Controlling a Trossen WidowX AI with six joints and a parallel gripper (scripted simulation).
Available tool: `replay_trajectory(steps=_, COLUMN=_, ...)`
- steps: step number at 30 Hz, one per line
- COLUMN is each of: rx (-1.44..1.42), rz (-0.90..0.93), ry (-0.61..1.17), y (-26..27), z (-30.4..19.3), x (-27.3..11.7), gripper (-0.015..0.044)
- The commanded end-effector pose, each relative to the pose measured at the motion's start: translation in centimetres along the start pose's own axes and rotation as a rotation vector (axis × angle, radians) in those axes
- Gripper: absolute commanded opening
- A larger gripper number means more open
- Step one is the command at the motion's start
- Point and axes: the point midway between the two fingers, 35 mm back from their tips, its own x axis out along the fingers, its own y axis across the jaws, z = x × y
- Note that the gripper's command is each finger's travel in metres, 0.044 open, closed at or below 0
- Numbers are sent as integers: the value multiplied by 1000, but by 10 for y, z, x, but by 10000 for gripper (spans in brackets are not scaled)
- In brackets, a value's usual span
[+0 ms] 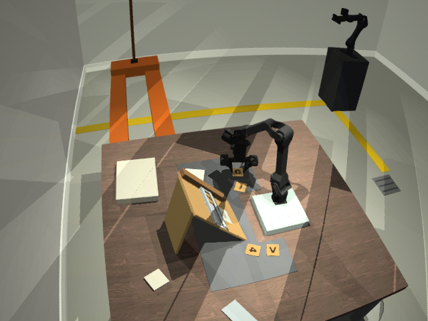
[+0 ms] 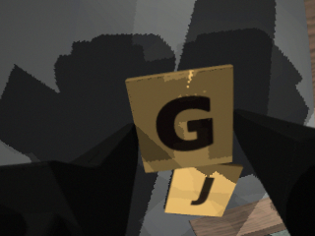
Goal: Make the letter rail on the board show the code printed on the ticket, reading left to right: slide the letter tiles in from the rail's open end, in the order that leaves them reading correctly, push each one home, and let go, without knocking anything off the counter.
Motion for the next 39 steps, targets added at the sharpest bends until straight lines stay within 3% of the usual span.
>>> replay_trajectory(steps=1, rx=4, rz=2, ry=-5, y=0, z=1, x=-3, gripper=0)
replay_trajectory(steps=21, rx=-148, rz=112, ry=-162, y=52, z=-3, x=-32, gripper=0)
replay_trajectory(steps=39, rx=-362, rz=336, ry=-381, y=132, z=-38, x=-97, gripper=0)
